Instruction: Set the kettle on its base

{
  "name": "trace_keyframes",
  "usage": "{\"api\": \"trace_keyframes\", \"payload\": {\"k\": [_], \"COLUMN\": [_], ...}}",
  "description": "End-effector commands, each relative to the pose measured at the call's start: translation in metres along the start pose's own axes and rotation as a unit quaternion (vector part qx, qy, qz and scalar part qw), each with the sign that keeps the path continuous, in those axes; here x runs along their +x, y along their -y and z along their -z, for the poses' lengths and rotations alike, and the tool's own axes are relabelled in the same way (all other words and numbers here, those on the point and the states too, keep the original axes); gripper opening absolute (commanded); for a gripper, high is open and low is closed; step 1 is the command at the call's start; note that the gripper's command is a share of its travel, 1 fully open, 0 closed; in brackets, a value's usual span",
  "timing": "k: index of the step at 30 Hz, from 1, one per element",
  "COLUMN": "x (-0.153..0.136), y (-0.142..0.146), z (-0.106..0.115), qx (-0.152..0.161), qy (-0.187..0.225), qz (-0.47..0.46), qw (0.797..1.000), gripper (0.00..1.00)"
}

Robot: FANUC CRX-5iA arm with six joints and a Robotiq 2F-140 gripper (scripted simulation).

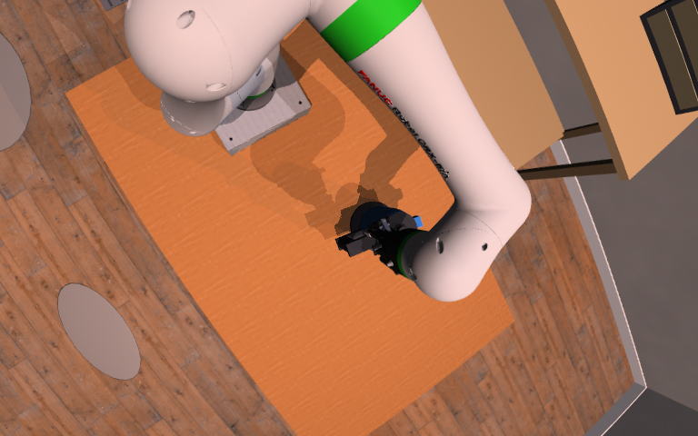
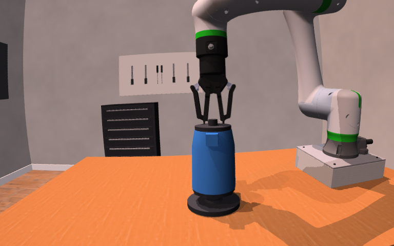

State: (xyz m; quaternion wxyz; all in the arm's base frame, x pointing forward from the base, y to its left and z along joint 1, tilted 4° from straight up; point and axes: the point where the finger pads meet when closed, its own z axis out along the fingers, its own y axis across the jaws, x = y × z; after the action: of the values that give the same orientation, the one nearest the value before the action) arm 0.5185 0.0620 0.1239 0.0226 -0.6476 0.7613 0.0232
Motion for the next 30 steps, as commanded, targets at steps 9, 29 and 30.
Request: {"api": "trace_keyframes", "payload": {"k": [9, 29, 30], "x": [0.000, 0.000, 0.000], "y": [0.000, 0.000, 0.000], "z": [0.000, -0.009, -0.011], "qx": [0.000, 0.000, 0.000], "qy": [0.000, 0.000, 0.000], "qz": [0.000, 0.000, 0.000], "qw": [1.000, 1.000, 1.000], "gripper": [0.00, 0.00, 0.00]}}
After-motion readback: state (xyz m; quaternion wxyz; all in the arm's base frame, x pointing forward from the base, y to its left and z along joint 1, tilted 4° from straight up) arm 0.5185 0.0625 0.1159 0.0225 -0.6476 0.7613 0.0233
